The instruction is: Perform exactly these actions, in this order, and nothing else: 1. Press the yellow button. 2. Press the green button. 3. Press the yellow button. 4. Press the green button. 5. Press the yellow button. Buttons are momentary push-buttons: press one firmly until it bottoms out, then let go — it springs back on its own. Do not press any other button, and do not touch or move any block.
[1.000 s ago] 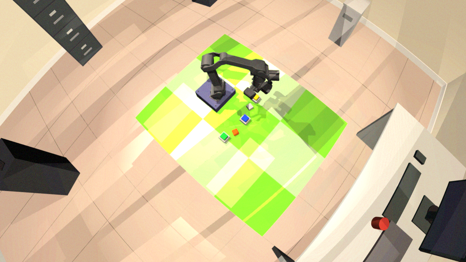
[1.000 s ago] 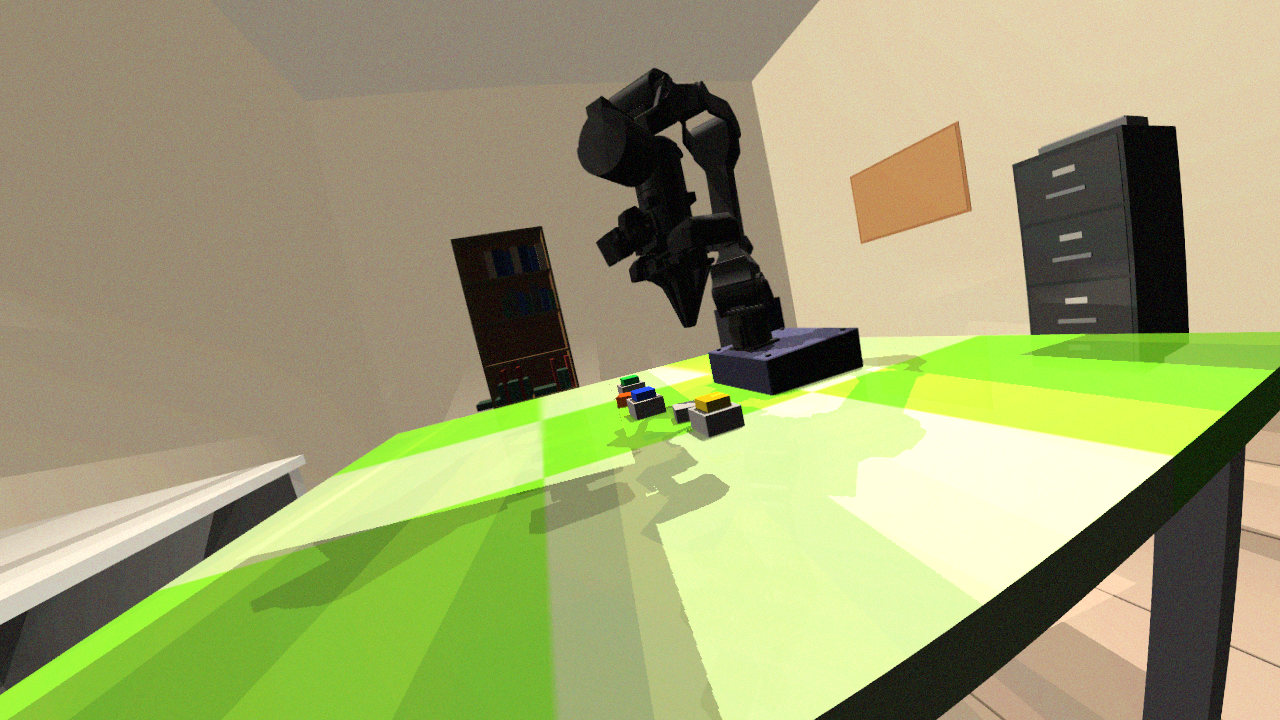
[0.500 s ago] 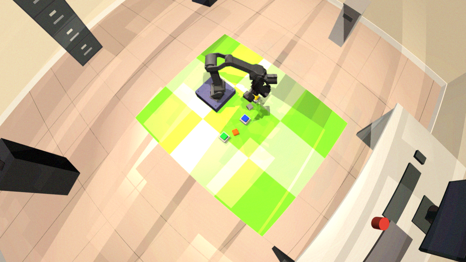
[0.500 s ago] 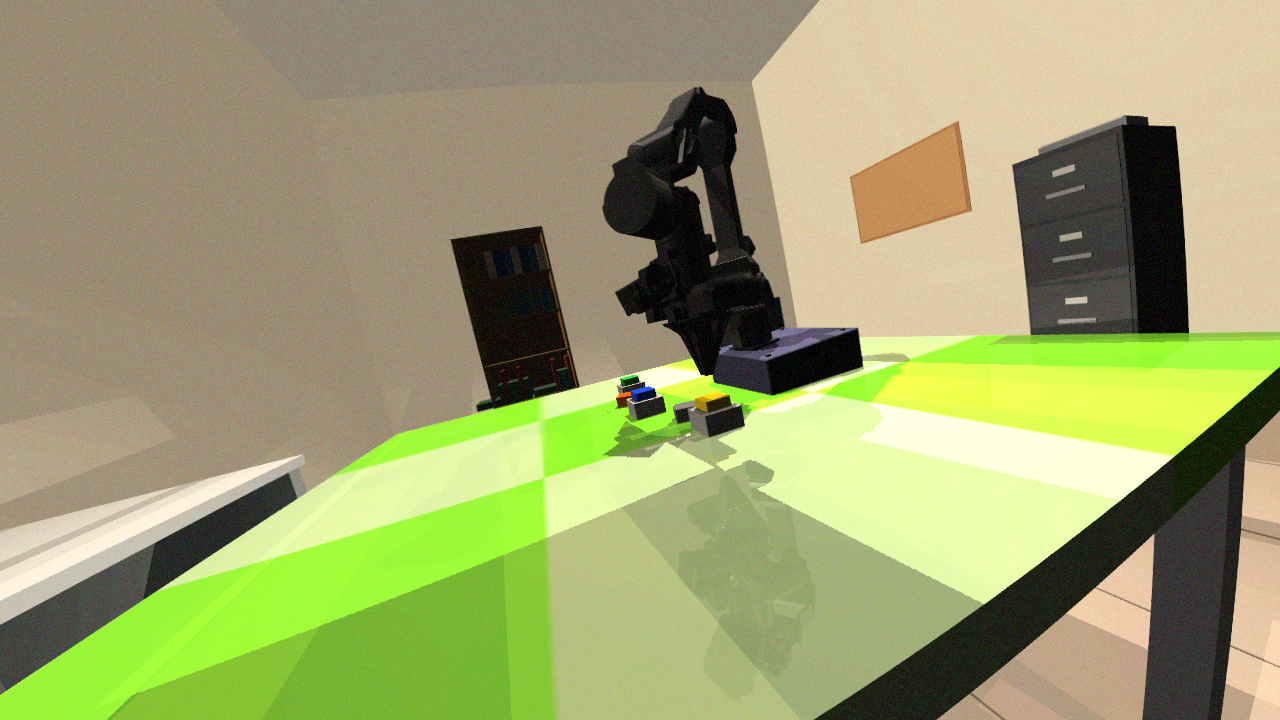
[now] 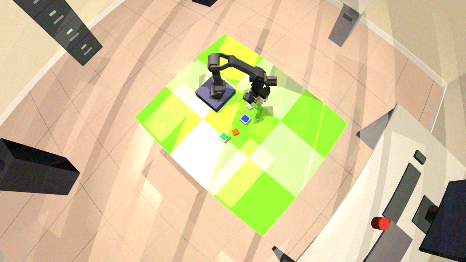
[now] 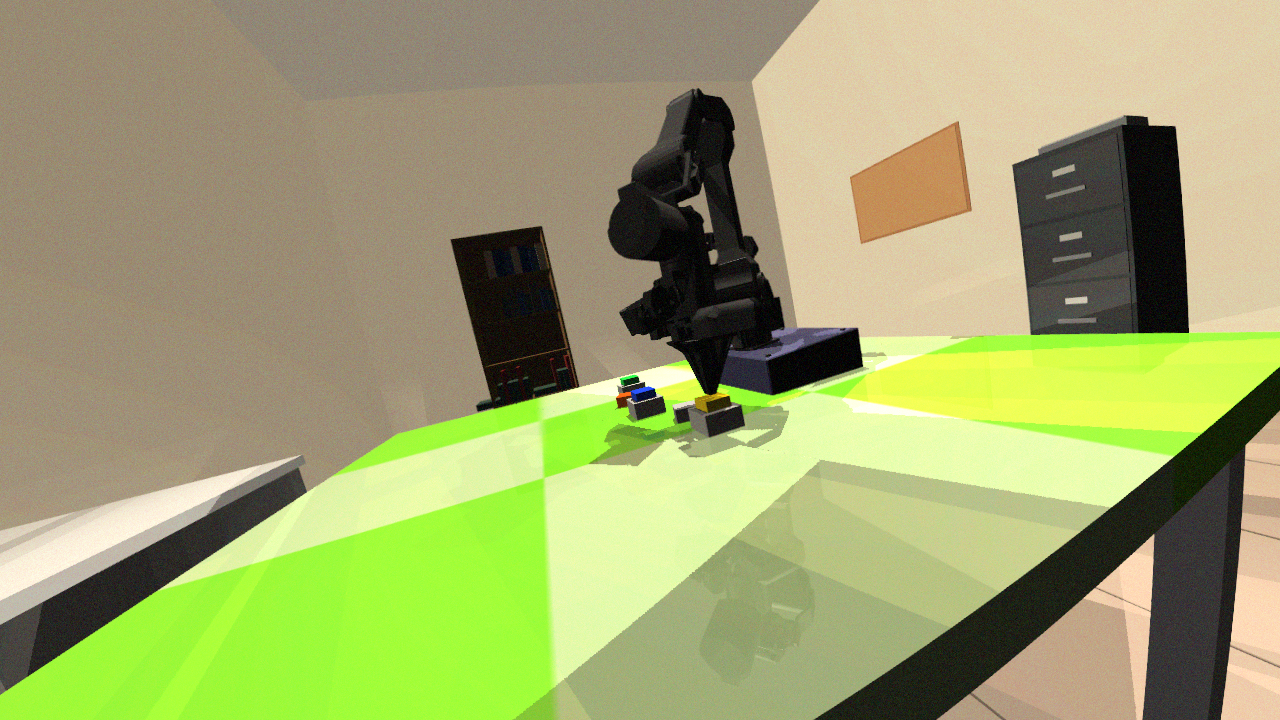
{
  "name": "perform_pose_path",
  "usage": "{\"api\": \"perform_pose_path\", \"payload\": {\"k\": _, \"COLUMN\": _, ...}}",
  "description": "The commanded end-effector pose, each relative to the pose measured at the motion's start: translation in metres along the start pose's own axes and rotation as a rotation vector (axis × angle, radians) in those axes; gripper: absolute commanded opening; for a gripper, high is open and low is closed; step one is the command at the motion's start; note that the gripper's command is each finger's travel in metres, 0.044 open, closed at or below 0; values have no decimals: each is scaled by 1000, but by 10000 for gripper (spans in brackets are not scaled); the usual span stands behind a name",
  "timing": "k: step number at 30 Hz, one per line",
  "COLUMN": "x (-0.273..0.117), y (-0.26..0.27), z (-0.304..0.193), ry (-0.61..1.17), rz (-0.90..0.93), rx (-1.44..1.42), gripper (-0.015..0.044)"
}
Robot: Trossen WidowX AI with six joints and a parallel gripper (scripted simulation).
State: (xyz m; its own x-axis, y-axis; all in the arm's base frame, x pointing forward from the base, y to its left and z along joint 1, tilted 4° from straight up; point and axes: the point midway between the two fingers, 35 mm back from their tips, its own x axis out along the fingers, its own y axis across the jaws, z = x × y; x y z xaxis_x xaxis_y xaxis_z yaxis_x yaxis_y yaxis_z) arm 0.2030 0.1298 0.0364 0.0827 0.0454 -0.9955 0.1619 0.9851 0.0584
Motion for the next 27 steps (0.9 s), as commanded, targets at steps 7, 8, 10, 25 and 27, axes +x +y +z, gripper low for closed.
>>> {"api": "perform_pose_path", "payload": {"k": 7, "x": 12, "y": -2, "z": -1, "ry": 4, "rz": -8, "rx": 5, "gripper": 20}}
{"api": "perform_pose_path", "payload": {"k": 8, "x": 12, "y": -2, "z": -1, "ry": 4, "rz": -8, "rx": 5, "gripper": 20}}
{"api": "perform_pose_path", "payload": {"k": 10, "x": 12, "y": -2, "z": -1, "ry": 4, "rz": -8, "rx": 5, "gripper": 20}}
{"api": "perform_pose_path", "payload": {"k": 25, "x": 8, "y": 0, "z": 0, "ry": 2, "rz": -2, "rx": 1, "gripper": 20}}
{"api": "perform_pose_path", "payload": {"k": 27, "x": -11, "y": -1, "z": 0, "ry": 3, "rz": -6, "rx": 4, "gripper": 20}}
